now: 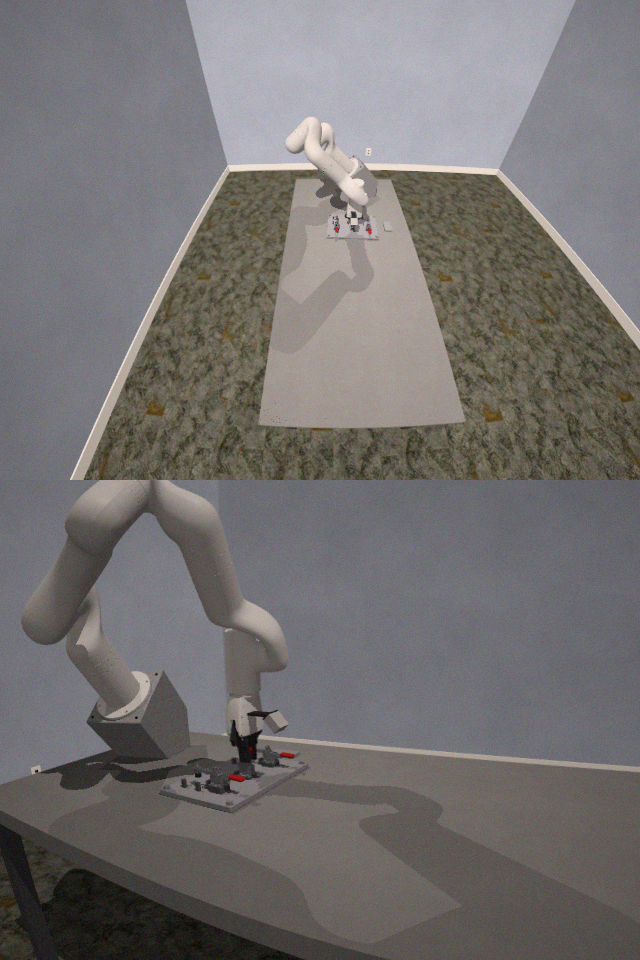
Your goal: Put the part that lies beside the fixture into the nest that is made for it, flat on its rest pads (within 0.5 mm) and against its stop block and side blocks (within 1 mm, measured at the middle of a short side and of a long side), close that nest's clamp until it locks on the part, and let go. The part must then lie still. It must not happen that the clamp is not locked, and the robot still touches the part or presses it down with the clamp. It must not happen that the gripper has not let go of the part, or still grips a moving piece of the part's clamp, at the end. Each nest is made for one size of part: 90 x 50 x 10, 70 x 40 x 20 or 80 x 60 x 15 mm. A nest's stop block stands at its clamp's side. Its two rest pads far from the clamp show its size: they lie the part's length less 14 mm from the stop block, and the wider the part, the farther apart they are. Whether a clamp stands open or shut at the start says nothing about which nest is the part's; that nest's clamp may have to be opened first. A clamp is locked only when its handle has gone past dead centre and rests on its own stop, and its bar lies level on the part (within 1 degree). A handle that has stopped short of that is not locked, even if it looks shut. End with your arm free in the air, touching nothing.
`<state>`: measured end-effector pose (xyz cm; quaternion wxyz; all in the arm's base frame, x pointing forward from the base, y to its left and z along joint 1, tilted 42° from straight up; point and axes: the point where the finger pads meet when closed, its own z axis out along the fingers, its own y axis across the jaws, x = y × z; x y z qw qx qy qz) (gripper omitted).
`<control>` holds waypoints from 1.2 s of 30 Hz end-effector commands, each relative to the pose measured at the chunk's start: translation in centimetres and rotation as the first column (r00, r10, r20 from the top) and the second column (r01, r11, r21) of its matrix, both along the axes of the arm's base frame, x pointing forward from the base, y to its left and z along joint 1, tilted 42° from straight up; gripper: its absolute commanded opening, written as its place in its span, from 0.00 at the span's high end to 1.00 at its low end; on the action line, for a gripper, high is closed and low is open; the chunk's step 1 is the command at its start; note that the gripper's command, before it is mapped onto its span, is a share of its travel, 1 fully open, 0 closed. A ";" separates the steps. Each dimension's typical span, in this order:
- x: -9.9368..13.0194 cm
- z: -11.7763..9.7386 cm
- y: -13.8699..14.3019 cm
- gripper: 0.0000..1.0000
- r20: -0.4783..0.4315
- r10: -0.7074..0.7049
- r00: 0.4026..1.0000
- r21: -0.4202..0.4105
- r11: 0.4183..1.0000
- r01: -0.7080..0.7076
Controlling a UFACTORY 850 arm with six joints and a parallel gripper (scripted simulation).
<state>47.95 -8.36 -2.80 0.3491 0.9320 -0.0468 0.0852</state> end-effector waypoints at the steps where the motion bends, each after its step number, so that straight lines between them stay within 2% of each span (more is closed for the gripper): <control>1: 0.0 0.0 0.0 1.00 0.001 0.001 1.000 0.000 1.000 -0.001; 36: -0.3 0.0 0.0 1.00 0.001 0.001 1.000 0.000 1.000 -0.001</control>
